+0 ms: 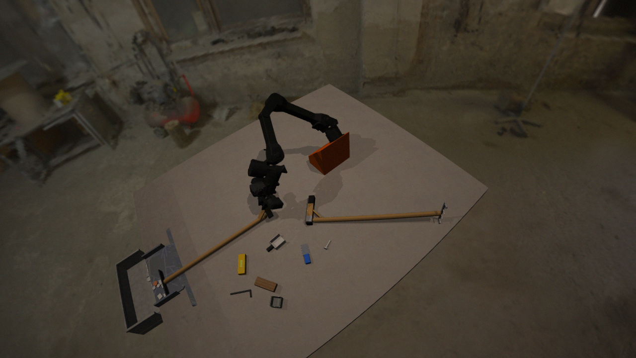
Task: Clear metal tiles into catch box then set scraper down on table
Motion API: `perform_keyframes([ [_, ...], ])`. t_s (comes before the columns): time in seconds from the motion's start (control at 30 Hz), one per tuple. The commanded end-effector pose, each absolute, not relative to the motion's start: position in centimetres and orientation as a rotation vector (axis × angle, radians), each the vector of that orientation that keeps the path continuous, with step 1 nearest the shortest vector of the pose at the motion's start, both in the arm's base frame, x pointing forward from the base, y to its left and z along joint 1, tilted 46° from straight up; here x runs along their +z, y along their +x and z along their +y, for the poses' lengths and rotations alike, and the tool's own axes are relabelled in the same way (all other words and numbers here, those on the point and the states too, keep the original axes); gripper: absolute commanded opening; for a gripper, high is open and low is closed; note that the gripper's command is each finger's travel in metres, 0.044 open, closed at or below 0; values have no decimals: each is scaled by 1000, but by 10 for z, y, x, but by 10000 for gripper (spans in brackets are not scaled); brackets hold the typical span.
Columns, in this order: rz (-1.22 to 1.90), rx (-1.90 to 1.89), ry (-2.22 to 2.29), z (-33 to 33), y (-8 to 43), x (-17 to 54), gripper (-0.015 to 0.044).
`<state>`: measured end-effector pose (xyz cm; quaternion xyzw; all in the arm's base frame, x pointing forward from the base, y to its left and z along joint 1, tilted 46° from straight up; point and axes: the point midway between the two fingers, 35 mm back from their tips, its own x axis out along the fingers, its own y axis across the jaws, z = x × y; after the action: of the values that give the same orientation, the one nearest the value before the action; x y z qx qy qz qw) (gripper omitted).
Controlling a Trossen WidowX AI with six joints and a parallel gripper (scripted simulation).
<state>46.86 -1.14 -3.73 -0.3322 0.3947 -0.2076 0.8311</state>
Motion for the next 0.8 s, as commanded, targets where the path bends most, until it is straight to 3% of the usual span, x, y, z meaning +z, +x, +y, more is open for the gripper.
perform_keyframes([
  [0.0, 834, -430, -706, -10, 478, -37, 0],
  [0.77, 832, -431, -706, -13, 514, -33, 0],
])
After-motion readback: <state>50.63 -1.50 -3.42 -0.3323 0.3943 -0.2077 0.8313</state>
